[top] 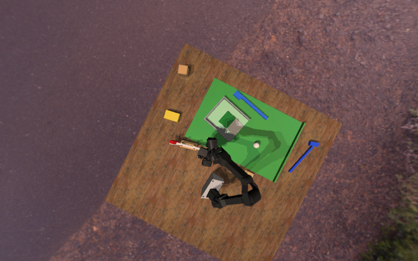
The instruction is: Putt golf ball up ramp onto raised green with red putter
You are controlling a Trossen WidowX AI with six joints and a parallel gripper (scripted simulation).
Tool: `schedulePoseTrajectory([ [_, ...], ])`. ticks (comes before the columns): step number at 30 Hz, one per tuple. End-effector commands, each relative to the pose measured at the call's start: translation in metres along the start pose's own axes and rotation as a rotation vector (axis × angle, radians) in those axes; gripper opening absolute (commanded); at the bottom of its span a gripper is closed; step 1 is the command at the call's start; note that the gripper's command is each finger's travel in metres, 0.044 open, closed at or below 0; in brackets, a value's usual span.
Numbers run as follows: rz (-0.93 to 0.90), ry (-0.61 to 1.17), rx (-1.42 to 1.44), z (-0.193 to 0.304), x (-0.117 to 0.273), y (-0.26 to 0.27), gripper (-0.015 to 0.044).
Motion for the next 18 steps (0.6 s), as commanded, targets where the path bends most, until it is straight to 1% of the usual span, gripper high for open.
schedulePoseTrajectory([
  [1,0.001,-0.001,-0.001,0.000,0.000,0.000,0.0099],
  [3,0.001,-0.001,-0.001,0.000,0.000,0.000,0.0046],
  [10,0.001,-0.001,-0.001,0.000,0.002,0.000,0.0000],
  [14,0.001,-0.003,0.000,-0.006,0.017,-0.003,0.0000],
  [18,0.002,-0.005,0.001,-0.015,0.046,-0.004,0.0000],
])
Point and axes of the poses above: the point midway between the two fingers, 35 mm back from their tips, its own x axis back along the fingers, its own y axis across the jaws, z = x × y, the point moved 6 cm from there along x, back along the fingers, and after that the axes turned 3 degrees about -x, right-handed, at the moved point
